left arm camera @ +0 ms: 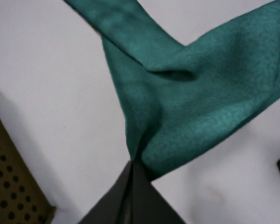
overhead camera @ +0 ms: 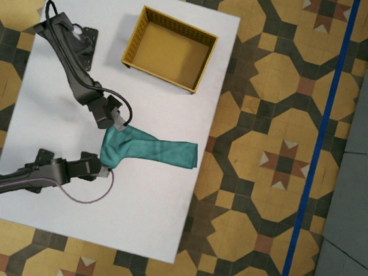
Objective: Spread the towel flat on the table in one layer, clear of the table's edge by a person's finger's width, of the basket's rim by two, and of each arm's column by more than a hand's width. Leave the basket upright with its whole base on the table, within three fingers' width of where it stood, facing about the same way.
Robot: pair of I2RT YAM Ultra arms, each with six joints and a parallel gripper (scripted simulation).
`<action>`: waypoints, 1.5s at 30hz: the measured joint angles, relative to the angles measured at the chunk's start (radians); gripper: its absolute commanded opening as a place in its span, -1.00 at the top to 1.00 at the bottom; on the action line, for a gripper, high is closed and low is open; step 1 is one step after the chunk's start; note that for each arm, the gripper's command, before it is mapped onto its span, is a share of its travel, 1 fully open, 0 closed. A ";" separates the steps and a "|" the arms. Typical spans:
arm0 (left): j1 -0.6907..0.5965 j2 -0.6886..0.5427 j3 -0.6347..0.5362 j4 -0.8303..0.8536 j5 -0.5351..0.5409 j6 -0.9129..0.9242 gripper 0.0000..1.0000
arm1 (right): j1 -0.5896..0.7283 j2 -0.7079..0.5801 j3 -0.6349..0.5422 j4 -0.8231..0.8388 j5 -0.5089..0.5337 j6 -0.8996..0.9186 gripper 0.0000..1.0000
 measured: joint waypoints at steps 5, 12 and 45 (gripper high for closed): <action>0.035 0.005 0.092 -0.070 0.007 0.057 1.00 | 0.004 0.055 0.145 -0.071 0.001 -0.027 1.00; 0.108 0.014 0.306 -0.200 0.017 0.143 1.00 | 0.011 0.201 0.492 -0.190 0.001 -0.079 1.00; 0.341 -0.147 0.567 -0.050 0.051 0.367 1.00 | 0.037 0.327 0.961 0.134 -0.014 -0.310 1.00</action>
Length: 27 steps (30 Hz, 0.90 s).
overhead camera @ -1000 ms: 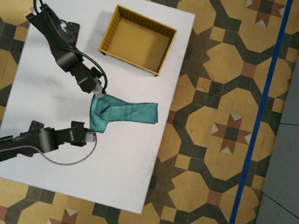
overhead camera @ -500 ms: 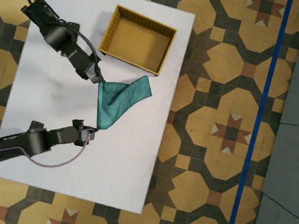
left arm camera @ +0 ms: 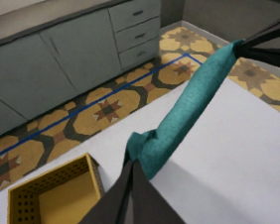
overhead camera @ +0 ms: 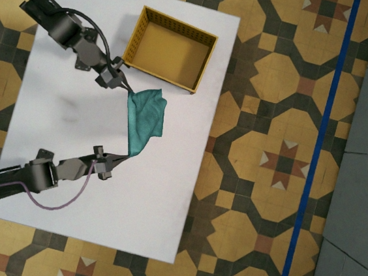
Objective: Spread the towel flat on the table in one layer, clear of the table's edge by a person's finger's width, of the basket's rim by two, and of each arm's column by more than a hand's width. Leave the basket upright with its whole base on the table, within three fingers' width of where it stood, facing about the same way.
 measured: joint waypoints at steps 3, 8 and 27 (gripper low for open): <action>0.019 0.012 0.048 0.018 0.005 0.008 1.00 | -0.003 0.005 -0.003 0.077 -0.011 -0.019 1.00; 0.042 0.045 0.141 0.022 0.011 0.018 1.00 | -0.010 0.029 0.008 0.176 -0.030 -0.043 1.00; 0.056 0.082 0.223 0.002 0.012 0.027 1.00 | -0.013 0.093 0.103 0.216 -0.045 -0.063 1.00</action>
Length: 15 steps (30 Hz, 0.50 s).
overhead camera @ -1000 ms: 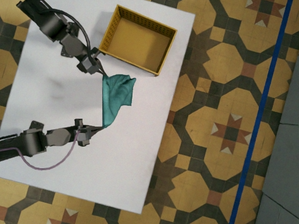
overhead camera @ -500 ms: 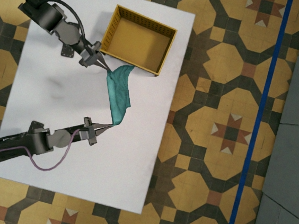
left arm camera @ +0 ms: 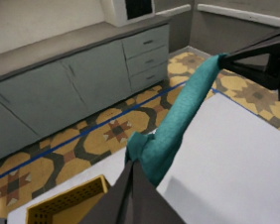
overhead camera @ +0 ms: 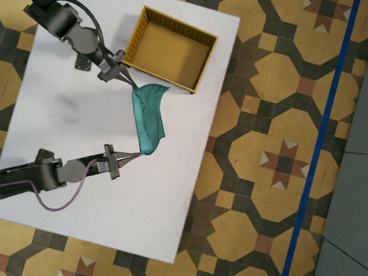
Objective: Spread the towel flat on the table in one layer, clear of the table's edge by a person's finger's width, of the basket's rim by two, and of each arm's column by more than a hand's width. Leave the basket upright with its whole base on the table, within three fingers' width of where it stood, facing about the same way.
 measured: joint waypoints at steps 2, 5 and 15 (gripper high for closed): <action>0.000 0.000 0.000 0.000 0.000 0.000 1.00 | 0.000 0.000 0.001 0.000 0.000 0.000 1.00; 0.000 0.000 0.000 0.000 0.000 0.000 1.00 | 0.000 0.000 0.002 0.000 0.000 0.000 1.00; 0.000 0.011 0.000 0.016 0.000 0.000 1.00 | -0.009 0.009 0.003 0.016 -0.002 0.000 1.00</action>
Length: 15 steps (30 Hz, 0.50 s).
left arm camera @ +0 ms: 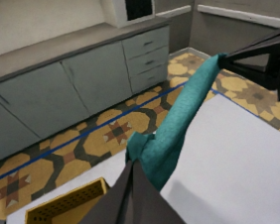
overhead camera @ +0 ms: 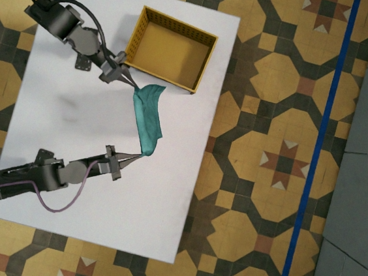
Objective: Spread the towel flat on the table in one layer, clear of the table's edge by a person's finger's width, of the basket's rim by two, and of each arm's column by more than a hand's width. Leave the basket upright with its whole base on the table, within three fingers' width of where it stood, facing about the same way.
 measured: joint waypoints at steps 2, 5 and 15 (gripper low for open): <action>0.000 0.012 0.000 0.011 0.000 0.000 1.00 | -0.009 0.008 0.000 0.009 0.000 0.000 1.00; 0.002 0.034 0.006 0.023 0.001 0.000 1.00 | -0.020 0.026 0.007 0.023 0.000 0.000 1.00; 0.013 0.179 0.065 0.163 0.002 0.001 1.00 | -0.103 0.035 -0.143 0.296 -0.011 -0.002 1.00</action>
